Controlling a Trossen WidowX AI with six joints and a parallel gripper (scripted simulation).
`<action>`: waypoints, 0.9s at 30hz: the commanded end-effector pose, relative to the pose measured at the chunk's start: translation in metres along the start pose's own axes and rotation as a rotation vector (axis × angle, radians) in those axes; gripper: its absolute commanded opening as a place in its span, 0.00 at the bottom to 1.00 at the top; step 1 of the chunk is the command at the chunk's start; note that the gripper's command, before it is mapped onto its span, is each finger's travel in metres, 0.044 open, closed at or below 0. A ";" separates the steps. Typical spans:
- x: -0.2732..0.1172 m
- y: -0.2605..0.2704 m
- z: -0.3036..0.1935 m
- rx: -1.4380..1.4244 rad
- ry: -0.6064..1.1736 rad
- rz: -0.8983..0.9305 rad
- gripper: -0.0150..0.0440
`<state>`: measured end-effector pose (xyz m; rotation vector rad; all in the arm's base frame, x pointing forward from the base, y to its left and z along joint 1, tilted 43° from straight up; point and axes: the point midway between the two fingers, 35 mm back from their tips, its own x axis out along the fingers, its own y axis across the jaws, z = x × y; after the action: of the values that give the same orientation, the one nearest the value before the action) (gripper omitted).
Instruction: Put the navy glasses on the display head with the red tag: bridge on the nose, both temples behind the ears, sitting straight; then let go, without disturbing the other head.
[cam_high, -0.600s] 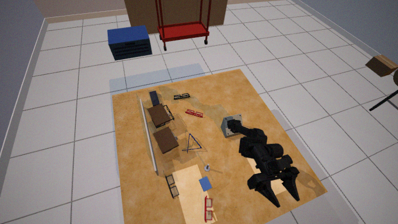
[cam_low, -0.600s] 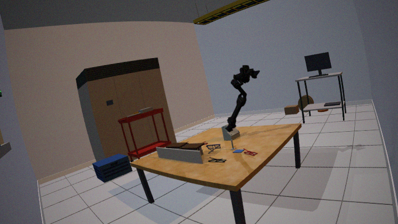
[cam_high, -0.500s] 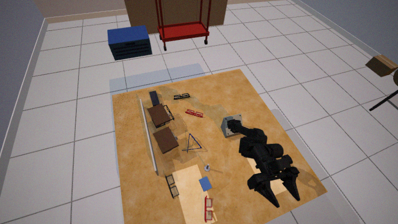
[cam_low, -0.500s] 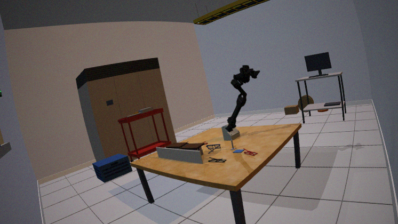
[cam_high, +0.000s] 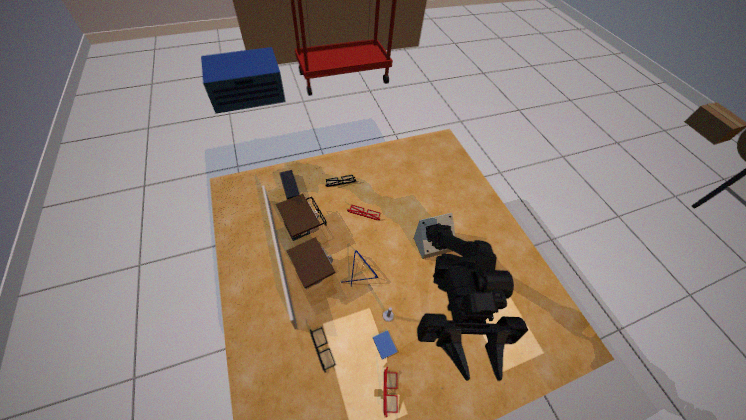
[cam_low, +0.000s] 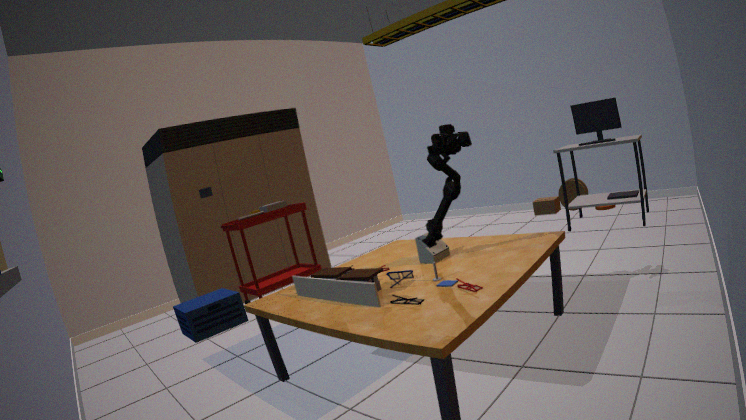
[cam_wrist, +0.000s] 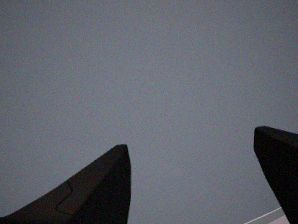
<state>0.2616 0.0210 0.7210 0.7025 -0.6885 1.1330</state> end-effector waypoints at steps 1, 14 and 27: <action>-0.017 -0.068 -0.016 0.095 0.015 -0.184 0.59; -0.130 -0.236 -0.108 0.414 0.116 -0.777 0.59; -0.298 -0.291 -0.244 0.799 0.317 -1.325 0.59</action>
<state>0.4949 -0.0337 0.3480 1.2779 0.4197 0.2604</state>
